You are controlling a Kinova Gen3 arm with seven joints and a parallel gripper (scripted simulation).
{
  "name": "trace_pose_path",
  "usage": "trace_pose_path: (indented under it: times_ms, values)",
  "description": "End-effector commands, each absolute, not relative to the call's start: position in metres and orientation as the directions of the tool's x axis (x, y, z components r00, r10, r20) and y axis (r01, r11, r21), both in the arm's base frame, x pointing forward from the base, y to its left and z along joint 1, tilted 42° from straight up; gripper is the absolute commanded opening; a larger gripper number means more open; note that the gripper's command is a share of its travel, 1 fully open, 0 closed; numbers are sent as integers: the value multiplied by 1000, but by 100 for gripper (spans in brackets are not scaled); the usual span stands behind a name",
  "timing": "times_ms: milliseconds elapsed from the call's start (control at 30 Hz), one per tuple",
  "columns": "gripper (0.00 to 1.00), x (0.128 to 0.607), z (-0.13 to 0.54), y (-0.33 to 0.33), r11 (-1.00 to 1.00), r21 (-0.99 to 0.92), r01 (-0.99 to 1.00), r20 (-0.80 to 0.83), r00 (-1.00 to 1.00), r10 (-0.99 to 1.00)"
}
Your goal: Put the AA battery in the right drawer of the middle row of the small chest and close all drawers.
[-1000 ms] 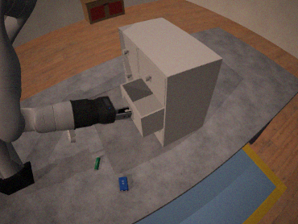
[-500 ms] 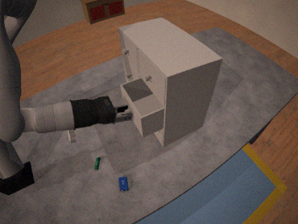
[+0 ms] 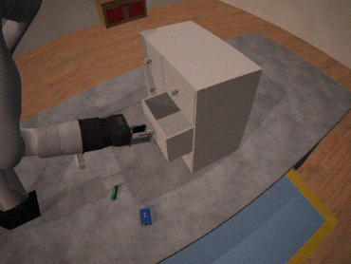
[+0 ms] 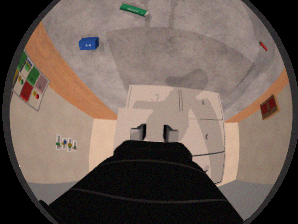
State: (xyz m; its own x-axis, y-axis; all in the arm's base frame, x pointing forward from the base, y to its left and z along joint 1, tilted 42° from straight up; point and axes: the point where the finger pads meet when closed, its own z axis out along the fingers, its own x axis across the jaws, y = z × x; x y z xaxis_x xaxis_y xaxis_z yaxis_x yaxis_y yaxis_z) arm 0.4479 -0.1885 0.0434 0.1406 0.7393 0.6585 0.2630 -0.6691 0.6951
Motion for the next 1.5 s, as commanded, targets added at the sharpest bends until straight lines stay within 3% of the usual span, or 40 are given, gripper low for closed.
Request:
trace_pose_path:
  times_ms: [0, 967, 1467]
  values:
    - [67, 433, 41, -190, -678, 688, 259, 663, 157, 732]
    - [67, 361, 58, -191, -678, 688, 259, 663, 157, 732]
    - [67, 358, 60, -191, -677, 685, 269, 663, 155, 732]
